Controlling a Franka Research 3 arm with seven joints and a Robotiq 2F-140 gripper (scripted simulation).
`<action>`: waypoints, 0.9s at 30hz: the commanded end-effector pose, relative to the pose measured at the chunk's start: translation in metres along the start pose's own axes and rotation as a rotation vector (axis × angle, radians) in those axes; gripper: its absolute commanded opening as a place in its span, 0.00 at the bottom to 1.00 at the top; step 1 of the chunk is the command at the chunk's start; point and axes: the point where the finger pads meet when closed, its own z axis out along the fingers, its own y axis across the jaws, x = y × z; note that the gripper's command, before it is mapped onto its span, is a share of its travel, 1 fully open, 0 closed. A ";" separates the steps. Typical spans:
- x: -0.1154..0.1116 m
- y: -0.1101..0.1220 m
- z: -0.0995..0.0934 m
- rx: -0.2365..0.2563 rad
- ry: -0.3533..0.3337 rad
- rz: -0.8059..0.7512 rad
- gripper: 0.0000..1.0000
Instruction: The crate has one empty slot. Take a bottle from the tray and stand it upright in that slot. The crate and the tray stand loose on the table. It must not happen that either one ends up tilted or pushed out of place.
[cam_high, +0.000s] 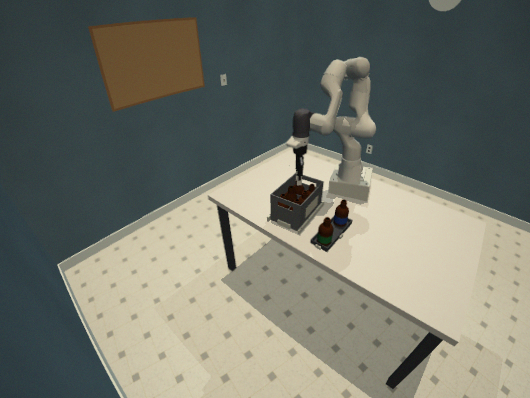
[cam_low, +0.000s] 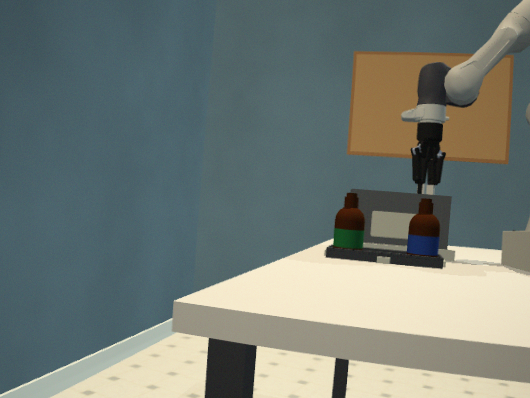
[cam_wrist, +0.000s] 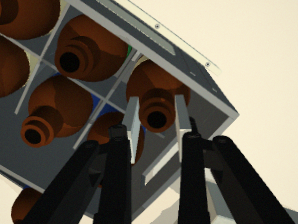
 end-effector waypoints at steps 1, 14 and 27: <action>0.001 0.000 0.000 0.001 0.004 -0.004 0.00; 0.001 0.000 0.000 0.001 0.004 -0.004 0.38; 0.001 0.000 0.000 0.001 0.004 -0.004 0.38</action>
